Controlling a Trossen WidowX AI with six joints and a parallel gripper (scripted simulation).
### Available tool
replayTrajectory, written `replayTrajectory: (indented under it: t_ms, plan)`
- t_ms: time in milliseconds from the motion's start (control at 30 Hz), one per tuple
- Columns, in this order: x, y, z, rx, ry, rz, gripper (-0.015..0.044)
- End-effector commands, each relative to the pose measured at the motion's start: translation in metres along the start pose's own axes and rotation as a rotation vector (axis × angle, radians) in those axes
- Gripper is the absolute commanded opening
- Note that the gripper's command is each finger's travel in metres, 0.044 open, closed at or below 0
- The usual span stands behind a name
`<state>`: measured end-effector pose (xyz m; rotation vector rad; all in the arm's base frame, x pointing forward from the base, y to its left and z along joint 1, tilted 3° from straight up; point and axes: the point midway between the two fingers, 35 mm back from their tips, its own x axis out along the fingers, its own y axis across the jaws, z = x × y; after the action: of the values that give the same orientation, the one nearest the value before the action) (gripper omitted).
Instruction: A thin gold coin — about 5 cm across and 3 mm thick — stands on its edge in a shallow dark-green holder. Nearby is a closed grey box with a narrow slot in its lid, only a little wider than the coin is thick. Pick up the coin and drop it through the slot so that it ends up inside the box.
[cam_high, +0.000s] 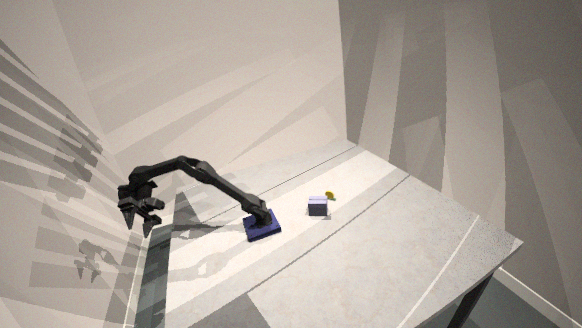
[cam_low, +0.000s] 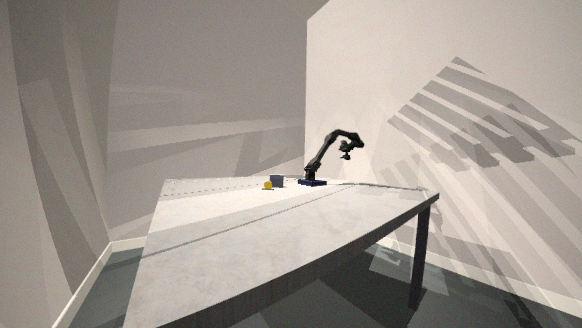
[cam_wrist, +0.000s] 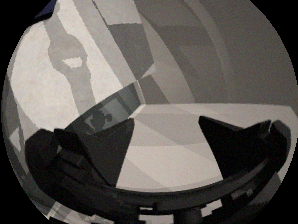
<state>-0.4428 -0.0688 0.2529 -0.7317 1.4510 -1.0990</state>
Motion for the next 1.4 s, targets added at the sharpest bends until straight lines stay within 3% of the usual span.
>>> replayTrajectory:
  t_ms: [0,67,267,567,733,967,1167,1367]
  plan:
    - [-0.002,0.001,0.000,0.001,0.006,0.004,0.0374]
    - [-0.019,0.013,-0.005,0.025,0.059,0.033,0.0321]
    - [-0.112,0.070,-0.024,0.454,0.298,0.071,0.0164]
    - [-0.215,0.133,-0.014,0.915,0.575,0.025,0.0161]
    - [-0.282,0.169,0.017,1.159,0.747,-0.061,0.0161]
    - [-0.340,0.209,0.057,1.503,0.924,-0.191,0.0161]
    - [-0.404,0.257,0.131,1.949,1.153,-0.451,0.0161]
    - [-0.449,0.297,0.226,2.377,1.358,-0.852,0.0161]
